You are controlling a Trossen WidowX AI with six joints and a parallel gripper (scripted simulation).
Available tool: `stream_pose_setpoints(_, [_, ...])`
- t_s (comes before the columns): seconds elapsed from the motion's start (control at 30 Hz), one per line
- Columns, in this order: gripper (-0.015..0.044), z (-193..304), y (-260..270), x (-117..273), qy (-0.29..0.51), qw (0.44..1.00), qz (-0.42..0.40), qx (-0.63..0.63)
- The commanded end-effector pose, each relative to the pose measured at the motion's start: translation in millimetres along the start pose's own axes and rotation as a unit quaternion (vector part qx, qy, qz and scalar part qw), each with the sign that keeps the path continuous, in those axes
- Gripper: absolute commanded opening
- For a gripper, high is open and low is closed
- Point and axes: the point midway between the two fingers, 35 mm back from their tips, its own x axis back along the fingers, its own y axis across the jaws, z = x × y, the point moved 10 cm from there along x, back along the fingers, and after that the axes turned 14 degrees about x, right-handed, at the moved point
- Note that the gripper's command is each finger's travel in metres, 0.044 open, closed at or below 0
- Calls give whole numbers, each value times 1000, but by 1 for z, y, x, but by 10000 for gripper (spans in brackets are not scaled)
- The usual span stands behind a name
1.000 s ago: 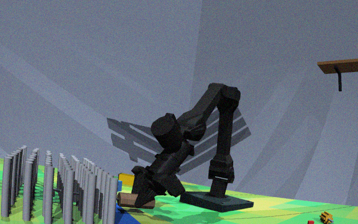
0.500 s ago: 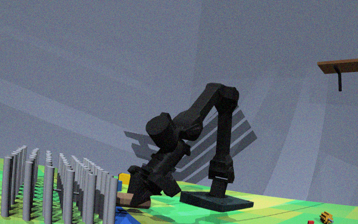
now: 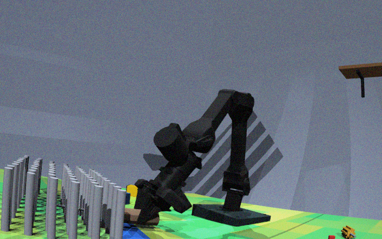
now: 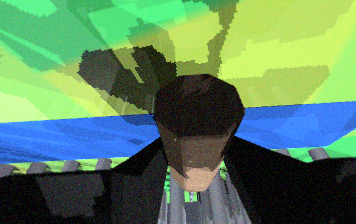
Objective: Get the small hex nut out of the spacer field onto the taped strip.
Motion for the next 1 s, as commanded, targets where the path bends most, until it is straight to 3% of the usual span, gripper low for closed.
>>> stream_pose_setpoints(0.0, [0,-2,-1,-3,2,1000,1,1])
stream_pose_setpoints(0.97, [0,-16,-5,-1,0,1000,1,0])
